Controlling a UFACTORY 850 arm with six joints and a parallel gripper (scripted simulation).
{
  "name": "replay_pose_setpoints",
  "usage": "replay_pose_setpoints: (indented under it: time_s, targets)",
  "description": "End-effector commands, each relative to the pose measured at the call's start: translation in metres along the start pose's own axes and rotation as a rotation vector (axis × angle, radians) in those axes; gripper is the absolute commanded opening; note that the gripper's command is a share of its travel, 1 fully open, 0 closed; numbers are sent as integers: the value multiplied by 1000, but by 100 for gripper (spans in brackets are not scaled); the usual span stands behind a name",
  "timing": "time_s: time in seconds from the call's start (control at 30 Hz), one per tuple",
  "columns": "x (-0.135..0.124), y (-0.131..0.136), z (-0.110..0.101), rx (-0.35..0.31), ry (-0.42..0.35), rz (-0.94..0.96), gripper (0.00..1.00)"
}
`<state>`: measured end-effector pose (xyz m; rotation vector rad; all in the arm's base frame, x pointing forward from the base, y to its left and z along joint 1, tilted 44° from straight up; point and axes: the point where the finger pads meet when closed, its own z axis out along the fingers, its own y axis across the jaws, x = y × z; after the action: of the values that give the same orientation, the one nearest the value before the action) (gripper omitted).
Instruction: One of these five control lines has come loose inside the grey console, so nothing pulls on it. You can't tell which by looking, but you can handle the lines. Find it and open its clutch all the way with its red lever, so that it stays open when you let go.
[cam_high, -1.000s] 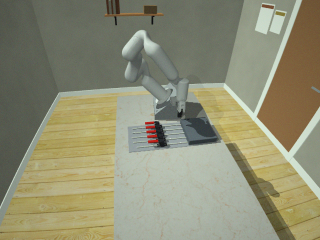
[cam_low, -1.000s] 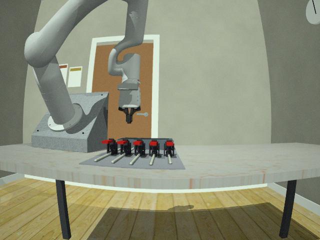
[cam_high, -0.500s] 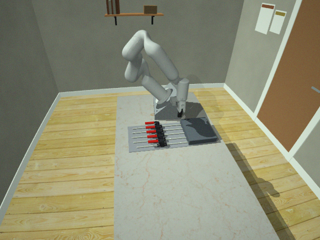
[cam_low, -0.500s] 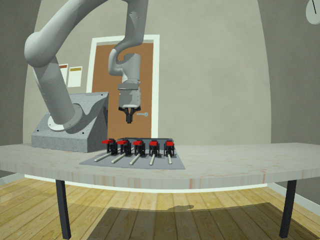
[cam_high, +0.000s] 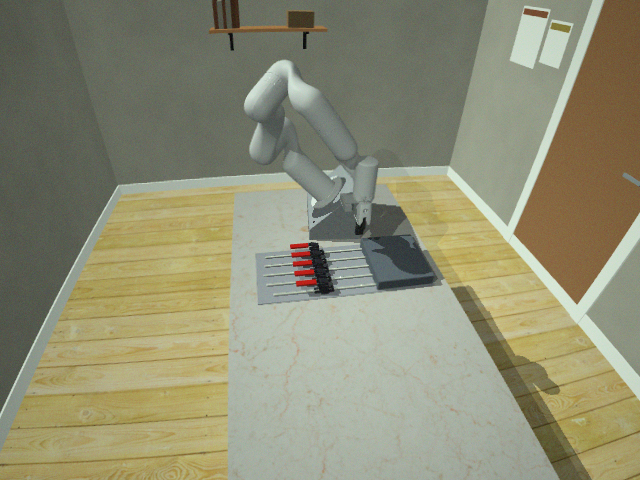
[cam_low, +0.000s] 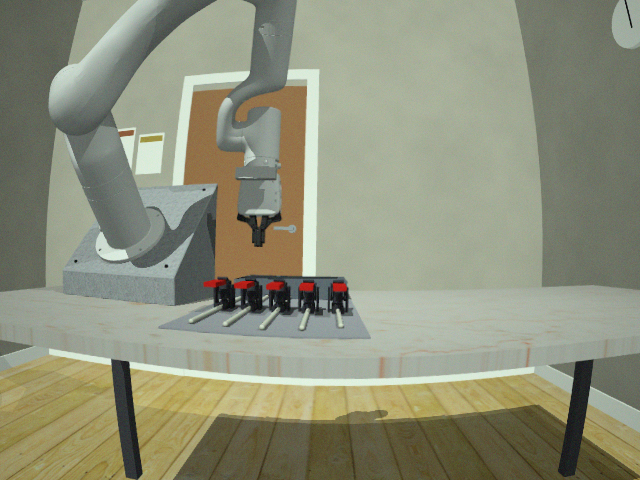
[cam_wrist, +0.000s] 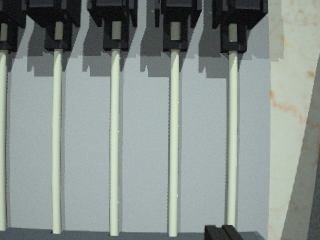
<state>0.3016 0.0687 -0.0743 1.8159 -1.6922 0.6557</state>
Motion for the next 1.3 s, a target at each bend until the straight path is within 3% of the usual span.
replay_pose_setpoints:
  time_s: [0.0,0.8,1.0,1.27]
  targets:
    - [0,-1,-1,1,-1,0,0]
    - [0,-1,0,1,-1,0,0]
    - [56,-43,28,1,-1,0,0]
    - [72,-53,37,2,1,1,0]
